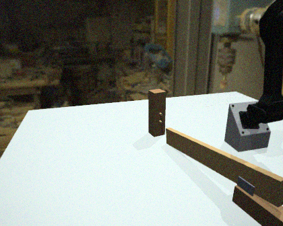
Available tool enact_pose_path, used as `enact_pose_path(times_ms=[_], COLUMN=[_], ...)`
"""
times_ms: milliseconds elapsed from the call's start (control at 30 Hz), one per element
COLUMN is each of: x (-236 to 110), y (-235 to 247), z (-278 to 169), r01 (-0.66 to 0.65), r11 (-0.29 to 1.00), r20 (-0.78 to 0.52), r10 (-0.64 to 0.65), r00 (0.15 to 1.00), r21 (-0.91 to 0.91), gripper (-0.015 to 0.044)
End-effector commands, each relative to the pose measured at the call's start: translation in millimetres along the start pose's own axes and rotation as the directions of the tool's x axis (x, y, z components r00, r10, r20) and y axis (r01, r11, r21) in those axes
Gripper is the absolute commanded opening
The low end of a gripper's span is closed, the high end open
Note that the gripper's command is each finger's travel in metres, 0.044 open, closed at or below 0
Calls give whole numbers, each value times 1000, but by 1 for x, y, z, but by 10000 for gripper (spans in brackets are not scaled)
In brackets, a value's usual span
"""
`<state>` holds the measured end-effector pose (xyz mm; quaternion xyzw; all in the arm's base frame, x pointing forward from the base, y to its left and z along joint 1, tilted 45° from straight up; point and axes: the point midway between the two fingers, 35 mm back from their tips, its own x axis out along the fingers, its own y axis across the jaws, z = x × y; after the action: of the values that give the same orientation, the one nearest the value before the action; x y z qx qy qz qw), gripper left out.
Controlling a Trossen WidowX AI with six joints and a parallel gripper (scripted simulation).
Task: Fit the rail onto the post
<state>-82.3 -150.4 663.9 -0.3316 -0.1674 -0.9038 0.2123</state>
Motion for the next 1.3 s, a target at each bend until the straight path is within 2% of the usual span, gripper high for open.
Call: enact_pose_path(times_ms=[0, 133, 300, 467, 667, 967, 1100, 1267], x=[0, 1, -17, -57, -124, -221, -282, -353], y=[-3, -58, -135, -203, -261, -301, -302, -305], z=[1, 22, 55, 91, 131, 167, 184, 192], r01=[7, 160, 391, 609, 796, 873, 878, 810], r11=[1000, 979, 874, 692, 398, 18, -198, -395], r20=[3, 72, 179, 289, 420, 524, 596, 594], r10=[-7, -151, -353, -536, -692, -794, -795, -801], r00=[1000, 986, 919, 793, 587, 309, 117, -73], r21=[-6, -130, -287, -388, -457, -487, -436, -434], gripper=[426, 440, 440, 440, 440, 440, 440, 440])
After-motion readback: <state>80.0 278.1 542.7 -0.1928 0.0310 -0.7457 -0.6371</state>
